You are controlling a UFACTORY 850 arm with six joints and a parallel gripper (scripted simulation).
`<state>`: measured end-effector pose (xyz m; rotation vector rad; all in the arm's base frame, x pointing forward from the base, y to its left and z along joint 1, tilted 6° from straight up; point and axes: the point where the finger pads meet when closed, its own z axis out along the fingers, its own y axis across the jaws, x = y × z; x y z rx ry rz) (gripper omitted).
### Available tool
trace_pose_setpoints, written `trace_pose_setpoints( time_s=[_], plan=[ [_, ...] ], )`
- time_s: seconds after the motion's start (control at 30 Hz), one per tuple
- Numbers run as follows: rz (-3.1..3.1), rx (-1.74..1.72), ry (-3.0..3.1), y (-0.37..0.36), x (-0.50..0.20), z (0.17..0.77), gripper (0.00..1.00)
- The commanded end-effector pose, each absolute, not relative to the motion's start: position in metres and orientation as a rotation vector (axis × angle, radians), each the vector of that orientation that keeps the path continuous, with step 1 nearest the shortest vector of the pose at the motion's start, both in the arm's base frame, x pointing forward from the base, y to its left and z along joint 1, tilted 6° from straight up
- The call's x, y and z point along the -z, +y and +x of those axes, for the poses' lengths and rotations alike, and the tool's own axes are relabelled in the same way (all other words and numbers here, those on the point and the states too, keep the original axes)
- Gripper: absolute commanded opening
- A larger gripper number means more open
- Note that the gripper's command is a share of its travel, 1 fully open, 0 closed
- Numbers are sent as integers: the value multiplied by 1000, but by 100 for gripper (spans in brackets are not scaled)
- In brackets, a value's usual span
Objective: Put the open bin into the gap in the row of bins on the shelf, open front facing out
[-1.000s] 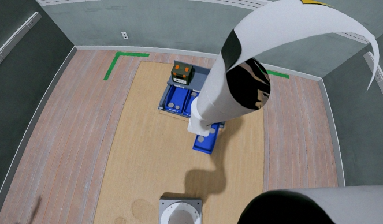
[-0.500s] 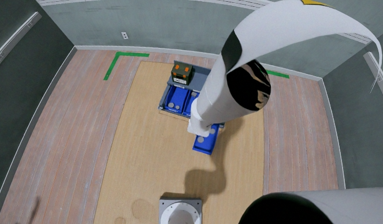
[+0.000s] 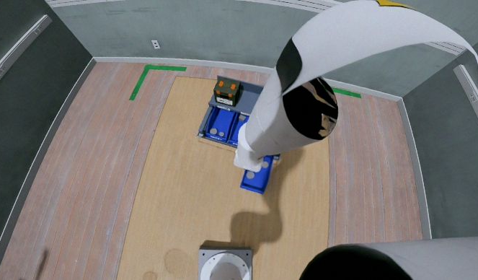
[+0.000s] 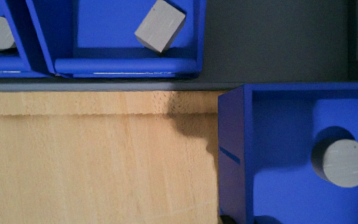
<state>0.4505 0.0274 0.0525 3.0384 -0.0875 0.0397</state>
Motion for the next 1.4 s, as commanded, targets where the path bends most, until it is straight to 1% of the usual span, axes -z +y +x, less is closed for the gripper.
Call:
trace_pose_setpoints(
  time_s=[0.0,1.37],
  plan=[
    [3039,-43,-88,28,-53,451,0],
    [3039,-43,-88,26,-36,440,0]
  ],
)
